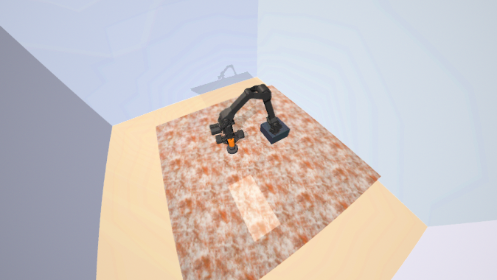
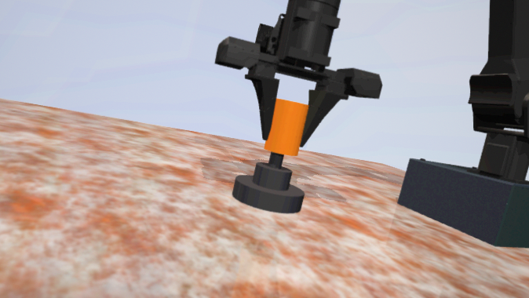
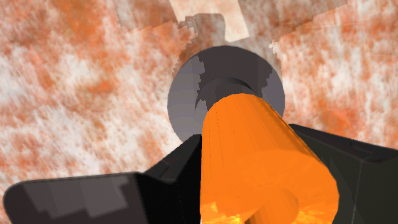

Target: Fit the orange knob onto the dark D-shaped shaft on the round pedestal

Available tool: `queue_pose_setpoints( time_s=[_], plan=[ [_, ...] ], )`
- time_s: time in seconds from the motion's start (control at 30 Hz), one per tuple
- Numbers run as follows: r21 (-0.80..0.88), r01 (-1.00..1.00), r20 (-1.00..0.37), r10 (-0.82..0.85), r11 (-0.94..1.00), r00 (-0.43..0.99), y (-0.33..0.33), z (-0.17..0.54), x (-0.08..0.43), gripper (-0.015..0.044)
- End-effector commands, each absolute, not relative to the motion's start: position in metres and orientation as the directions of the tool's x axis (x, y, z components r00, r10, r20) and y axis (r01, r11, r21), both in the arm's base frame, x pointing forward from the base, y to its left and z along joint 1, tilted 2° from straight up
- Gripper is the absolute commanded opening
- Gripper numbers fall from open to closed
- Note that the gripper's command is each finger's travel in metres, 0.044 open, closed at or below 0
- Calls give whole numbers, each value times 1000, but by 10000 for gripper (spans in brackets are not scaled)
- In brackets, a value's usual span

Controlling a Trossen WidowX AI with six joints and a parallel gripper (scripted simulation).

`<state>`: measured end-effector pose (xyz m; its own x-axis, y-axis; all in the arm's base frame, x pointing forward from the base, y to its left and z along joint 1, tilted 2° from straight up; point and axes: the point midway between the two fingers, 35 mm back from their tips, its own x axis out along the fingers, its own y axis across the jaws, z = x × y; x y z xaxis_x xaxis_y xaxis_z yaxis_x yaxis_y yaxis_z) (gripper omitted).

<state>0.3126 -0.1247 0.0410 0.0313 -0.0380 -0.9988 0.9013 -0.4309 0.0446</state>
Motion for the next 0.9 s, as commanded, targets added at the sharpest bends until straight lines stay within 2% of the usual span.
queue_pose_setpoints(
  time_s=[0.0,0.87],
  plan=[
    [55,894,-998,-40,-444,42,-124,45,312,0],
    [56,894,-998,-40,-444,42,-127,39,318,0]
  ],
)
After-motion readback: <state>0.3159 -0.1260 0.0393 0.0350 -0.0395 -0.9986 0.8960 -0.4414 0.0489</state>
